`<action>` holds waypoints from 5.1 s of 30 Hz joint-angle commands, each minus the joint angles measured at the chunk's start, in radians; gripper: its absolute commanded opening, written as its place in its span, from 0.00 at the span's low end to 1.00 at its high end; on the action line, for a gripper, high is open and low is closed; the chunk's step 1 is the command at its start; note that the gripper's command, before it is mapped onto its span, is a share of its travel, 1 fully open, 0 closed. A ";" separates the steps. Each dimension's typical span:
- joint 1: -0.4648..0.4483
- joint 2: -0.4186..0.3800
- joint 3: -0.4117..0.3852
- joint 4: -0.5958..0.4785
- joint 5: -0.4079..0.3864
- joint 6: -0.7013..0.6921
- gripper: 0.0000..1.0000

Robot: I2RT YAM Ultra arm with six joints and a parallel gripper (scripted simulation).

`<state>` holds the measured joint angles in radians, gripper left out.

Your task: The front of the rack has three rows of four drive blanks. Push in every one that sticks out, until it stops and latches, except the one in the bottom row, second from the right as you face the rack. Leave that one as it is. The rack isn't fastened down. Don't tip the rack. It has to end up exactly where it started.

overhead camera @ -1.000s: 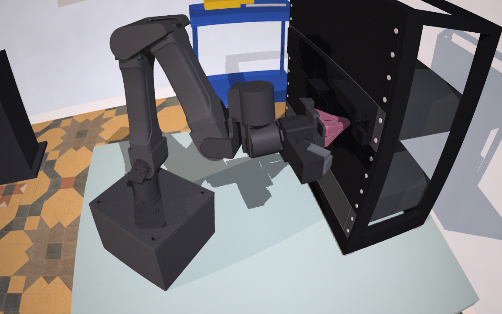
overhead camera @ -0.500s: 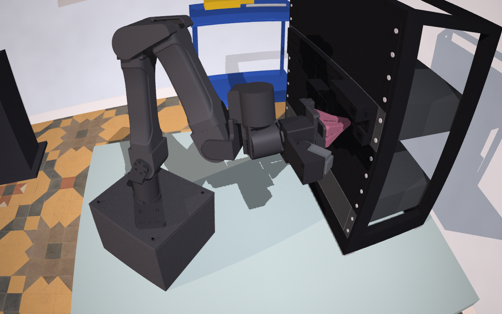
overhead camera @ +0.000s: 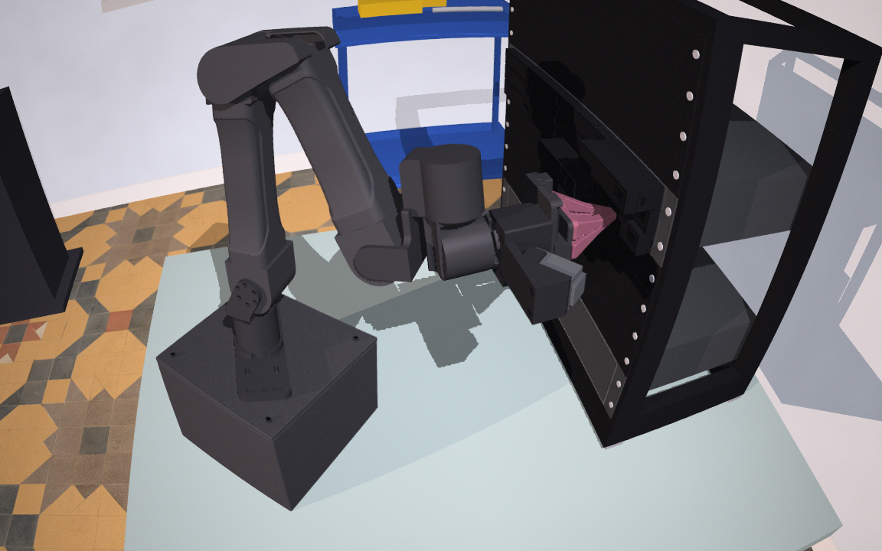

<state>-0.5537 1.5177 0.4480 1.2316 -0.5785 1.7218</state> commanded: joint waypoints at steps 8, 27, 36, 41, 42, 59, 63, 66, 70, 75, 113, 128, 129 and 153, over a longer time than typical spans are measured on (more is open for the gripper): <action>-0.017 0.049 0.043 -0.062 0.050 -0.012 0.00; -0.019 0.068 0.048 -0.048 0.048 -0.012 0.00; -0.019 0.068 0.048 -0.048 0.048 -0.012 0.00; -0.021 0.087 0.053 -0.034 0.046 -0.012 0.00; -0.021 0.091 0.054 -0.031 0.046 -0.012 0.00; -0.021 0.095 0.055 -0.026 0.046 -0.012 0.00; -0.021 0.095 0.055 -0.026 0.046 -0.012 0.00; -0.021 0.095 0.055 -0.026 0.046 -0.012 0.00; -0.020 0.107 0.060 -0.021 0.046 -0.012 0.00; -0.019 0.127 0.070 -0.010 0.047 -0.013 0.00; -0.092 0.023 -0.078 0.035 -0.035 0.014 0.00; -0.313 -0.148 -0.235 0.104 -0.254 0.039 0.00; -0.314 -0.149 -0.235 0.104 -0.255 0.040 0.00; -0.315 -0.497 -0.172 -0.294 -0.253 0.059 0.00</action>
<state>-0.8547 1.0889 0.2352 1.0508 -0.8303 1.7794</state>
